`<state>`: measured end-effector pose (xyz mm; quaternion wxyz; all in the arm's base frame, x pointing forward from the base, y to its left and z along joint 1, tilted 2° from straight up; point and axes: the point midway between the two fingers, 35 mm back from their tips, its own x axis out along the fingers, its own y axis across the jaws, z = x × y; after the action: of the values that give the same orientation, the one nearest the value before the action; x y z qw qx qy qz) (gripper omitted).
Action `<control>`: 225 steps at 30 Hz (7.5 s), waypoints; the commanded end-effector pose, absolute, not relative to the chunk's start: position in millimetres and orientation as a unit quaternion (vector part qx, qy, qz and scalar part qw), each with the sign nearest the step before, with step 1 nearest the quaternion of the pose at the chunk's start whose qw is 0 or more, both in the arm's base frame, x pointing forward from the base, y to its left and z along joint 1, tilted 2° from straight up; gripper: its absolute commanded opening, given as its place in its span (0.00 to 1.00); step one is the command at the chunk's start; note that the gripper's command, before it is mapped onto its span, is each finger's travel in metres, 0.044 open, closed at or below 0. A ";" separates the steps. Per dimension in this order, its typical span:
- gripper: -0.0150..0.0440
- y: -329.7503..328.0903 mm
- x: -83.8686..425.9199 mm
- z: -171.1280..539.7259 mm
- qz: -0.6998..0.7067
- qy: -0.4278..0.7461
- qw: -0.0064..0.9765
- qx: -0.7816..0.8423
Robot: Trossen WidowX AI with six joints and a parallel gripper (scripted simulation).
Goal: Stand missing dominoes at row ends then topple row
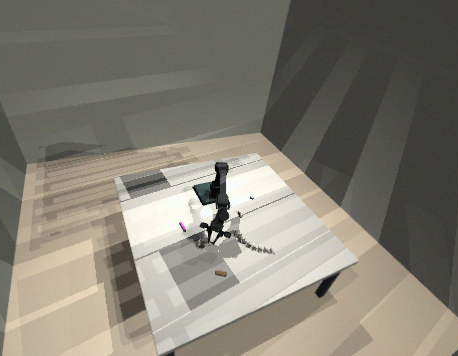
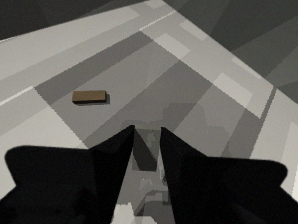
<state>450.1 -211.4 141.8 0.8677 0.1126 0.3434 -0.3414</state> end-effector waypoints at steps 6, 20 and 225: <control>0.44 -206.6 447.9 140.9 -0.353 0.293 0.884 0.086; 0.44 -197.6 436.4 141.7 -0.370 0.216 0.902 0.059; 1.00 -192.1 381.7 110.0 -0.300 0.614 0.661 0.309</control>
<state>381.4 -193.6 132.3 0.6700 0.3049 0.6064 -0.3008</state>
